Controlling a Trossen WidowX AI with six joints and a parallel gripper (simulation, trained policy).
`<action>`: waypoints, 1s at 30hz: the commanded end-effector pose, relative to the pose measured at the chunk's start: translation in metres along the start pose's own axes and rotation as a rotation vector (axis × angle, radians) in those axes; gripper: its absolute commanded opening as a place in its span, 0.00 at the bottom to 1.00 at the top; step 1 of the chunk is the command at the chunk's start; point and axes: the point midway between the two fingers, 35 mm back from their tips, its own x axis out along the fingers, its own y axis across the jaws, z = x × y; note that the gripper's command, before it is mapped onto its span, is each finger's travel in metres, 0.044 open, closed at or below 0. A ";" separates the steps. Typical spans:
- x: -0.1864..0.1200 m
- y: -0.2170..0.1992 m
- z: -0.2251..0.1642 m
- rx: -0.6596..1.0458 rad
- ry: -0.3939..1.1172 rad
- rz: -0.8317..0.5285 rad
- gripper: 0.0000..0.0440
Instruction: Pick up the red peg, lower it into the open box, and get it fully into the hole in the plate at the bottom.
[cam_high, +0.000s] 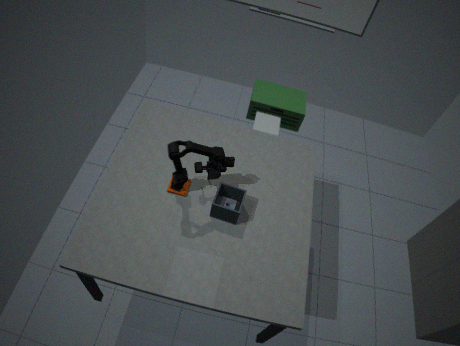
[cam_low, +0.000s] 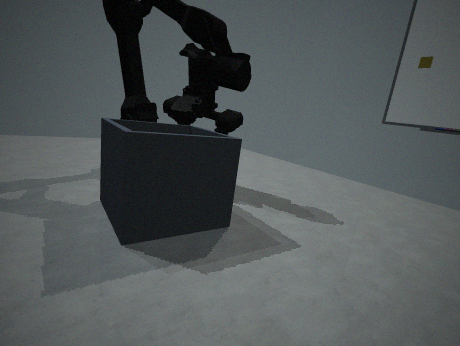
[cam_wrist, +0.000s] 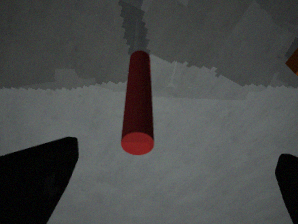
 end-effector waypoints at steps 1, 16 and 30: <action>0.016 -0.002 0.003 0.040 0.008 -0.021 1.00; 0.047 0.007 0.016 0.084 -0.010 -0.013 0.53; 0.043 0.017 0.011 0.027 0.027 0.030 0.00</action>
